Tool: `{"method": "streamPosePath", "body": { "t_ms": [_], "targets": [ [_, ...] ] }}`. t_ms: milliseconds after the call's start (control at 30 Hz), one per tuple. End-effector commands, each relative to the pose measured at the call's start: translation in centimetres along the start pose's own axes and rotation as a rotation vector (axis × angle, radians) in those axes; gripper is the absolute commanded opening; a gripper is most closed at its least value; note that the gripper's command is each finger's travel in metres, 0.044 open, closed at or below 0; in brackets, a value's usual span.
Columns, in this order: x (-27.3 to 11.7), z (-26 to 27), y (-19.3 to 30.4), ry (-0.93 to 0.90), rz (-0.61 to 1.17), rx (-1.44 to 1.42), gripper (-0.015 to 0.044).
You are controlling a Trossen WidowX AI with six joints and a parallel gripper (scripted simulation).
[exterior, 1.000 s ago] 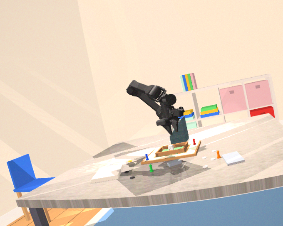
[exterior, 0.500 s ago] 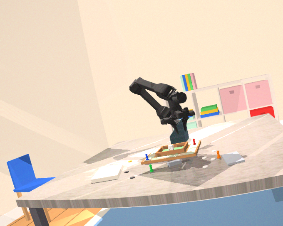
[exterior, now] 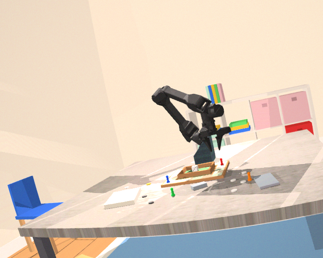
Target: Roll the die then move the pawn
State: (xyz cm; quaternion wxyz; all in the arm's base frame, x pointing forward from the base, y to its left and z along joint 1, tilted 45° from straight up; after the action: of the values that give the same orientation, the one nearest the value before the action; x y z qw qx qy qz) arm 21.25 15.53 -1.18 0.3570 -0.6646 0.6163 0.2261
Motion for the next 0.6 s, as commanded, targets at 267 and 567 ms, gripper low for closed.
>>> {"method": "streamPosePath", "body": {
  "t_ms": [267,567],
  "targets": [
    [1.5,1.2,3.1,0.035,0.002,0.493,0.0200],
    [2.6,1.1,3.1,0.035,0.001,0.493,0.0200]
  ]
}}
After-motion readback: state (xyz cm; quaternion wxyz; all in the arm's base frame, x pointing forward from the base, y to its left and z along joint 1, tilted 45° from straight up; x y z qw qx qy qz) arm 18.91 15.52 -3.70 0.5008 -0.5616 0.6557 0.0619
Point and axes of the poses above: the point midway between the two fingers, 35 mm back from their tips, its own x axis out along the fingers, its own z axis across the jaws, y = z × x, the point moved 6 cm from there along -x, back along the fingers, and after that the axes turned 1 degree about x, right-handed, at the moved point
